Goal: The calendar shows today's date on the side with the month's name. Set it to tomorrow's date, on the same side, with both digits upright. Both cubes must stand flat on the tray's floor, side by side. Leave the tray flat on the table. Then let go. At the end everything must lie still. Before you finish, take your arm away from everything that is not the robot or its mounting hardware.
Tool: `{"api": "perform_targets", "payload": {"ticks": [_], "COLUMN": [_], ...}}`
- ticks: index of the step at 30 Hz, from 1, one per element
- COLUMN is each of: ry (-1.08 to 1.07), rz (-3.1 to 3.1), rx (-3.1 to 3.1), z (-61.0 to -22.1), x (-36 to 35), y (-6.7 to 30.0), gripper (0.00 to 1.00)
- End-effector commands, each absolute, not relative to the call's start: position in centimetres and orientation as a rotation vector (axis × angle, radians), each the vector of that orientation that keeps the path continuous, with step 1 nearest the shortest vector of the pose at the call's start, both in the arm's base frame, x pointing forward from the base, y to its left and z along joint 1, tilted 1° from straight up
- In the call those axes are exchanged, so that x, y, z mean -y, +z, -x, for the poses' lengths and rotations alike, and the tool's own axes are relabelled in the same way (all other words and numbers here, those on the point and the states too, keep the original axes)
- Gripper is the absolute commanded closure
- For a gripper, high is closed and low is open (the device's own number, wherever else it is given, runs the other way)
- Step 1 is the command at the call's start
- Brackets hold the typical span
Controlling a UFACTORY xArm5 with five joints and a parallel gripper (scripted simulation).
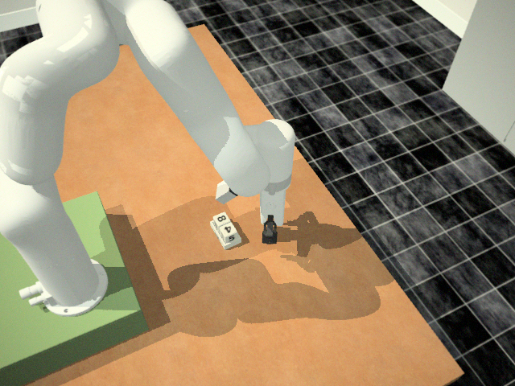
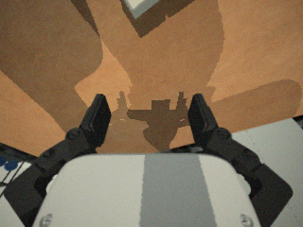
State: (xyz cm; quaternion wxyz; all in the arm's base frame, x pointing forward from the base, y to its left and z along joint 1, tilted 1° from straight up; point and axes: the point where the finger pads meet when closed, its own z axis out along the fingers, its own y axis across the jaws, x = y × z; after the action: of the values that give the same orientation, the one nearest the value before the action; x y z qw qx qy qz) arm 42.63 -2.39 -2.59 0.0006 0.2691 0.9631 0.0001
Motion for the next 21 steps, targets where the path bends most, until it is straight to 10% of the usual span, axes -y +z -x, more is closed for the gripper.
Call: {"api": "perform_targets", "payload": {"ticks": [1,21], "ry": [0.001,0.000], "rz": [-0.709,-0.121], "rx": [-3.056,-3.134], "z": [-42.71,-42.42], "x": [2.44,2.63], "y": [-2.48,-2.49], "gripper": [0.00,0.00]}}
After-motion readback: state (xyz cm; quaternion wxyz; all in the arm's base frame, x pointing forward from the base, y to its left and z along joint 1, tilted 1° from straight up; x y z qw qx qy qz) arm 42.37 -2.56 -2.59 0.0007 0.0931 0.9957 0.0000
